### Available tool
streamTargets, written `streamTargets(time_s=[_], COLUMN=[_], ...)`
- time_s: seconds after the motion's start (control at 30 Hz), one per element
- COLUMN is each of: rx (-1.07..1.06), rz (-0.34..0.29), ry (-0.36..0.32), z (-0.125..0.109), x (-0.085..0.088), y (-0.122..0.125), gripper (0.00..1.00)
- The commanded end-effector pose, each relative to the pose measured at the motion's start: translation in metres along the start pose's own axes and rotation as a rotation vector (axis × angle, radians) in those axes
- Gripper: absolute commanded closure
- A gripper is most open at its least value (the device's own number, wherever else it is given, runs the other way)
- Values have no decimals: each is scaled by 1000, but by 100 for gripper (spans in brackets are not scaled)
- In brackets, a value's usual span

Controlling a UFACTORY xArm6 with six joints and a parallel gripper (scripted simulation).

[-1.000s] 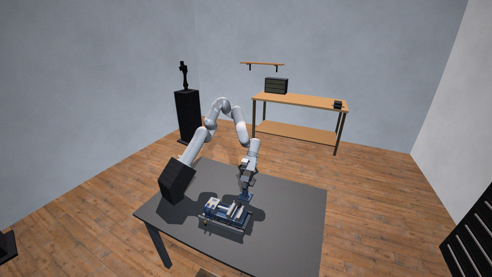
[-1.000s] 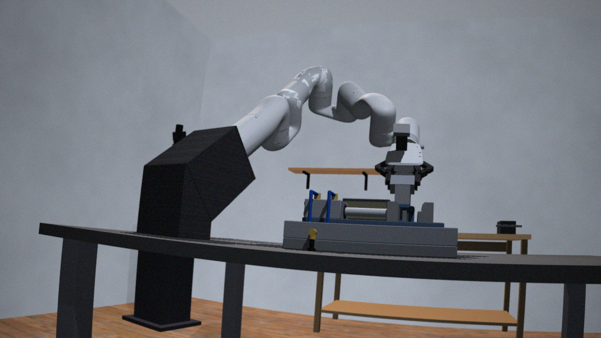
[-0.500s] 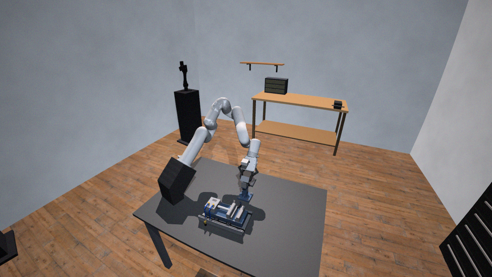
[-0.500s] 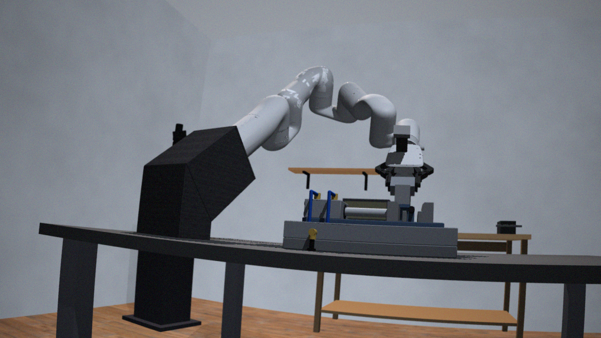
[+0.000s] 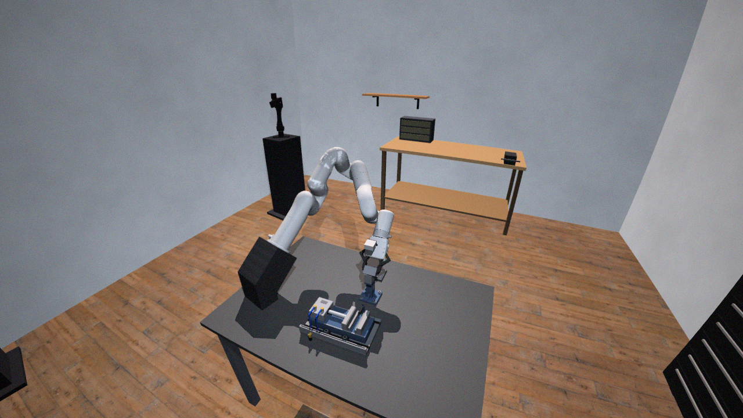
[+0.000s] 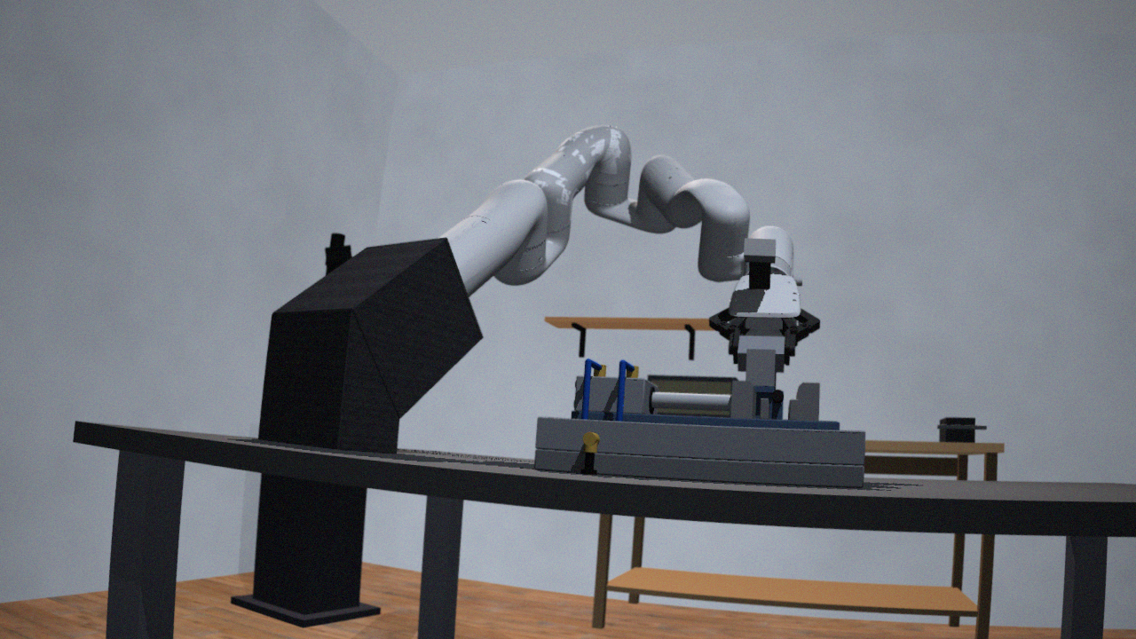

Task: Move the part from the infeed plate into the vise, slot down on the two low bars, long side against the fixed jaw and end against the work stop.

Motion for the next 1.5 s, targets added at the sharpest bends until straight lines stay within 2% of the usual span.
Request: streamTargets(time_s=[0.0, 0.87, 0.9, 1.47], rx=[-1, -1, -1, -1], rz=[3, 3, 3, 3], ry=[0, 0, 0, 0], z=[0, 0, 0, 0], x=[1, 0, 0, 0], y=[-1, -1, -1, -1], gripper=[100, 100, 11, 11])
Point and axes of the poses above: the point where the finger pads meet when closed, its own x axis back along the fingers, its own y axis across the jaws, z = x × y, the point moved 2 cm from there along x, back along the fingers, and after that the axes turned 13 degrees about x, right-handed, at the moved point
